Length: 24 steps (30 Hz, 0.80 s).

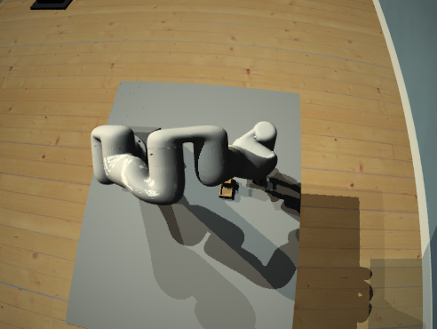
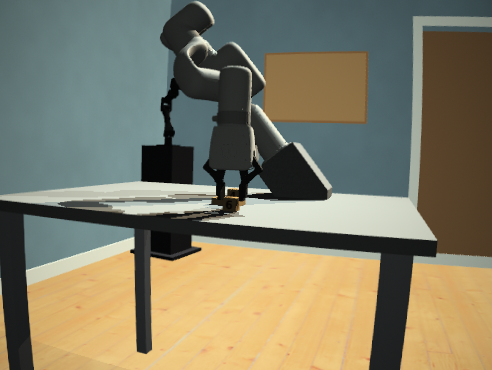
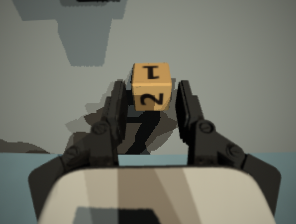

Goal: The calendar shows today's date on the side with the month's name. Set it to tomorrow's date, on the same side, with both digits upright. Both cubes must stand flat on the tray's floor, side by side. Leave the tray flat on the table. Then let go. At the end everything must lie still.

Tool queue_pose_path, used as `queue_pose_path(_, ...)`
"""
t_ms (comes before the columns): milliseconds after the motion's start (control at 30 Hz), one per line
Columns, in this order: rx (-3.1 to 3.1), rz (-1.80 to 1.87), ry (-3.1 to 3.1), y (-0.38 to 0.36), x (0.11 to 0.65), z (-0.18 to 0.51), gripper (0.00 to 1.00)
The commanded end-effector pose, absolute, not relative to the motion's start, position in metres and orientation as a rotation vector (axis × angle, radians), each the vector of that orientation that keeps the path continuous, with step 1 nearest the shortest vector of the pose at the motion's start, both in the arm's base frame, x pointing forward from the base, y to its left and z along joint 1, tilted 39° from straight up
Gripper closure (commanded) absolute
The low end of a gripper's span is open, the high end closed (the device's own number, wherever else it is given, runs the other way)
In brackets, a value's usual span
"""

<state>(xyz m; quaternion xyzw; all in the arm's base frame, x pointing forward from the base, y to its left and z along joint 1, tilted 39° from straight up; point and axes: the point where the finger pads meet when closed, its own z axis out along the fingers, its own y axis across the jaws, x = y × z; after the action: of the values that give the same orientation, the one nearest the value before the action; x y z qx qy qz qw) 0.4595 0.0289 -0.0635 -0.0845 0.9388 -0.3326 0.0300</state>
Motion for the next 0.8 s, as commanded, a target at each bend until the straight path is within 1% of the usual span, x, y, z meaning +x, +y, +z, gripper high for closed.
queue_pose_path(0,-0.261,-1.023,2.891,0.024,0.462,-0.070,0.51)
queue_pose_path(767,-0.261,-1.023,2.891,0.016,0.463,-0.080,0.51)
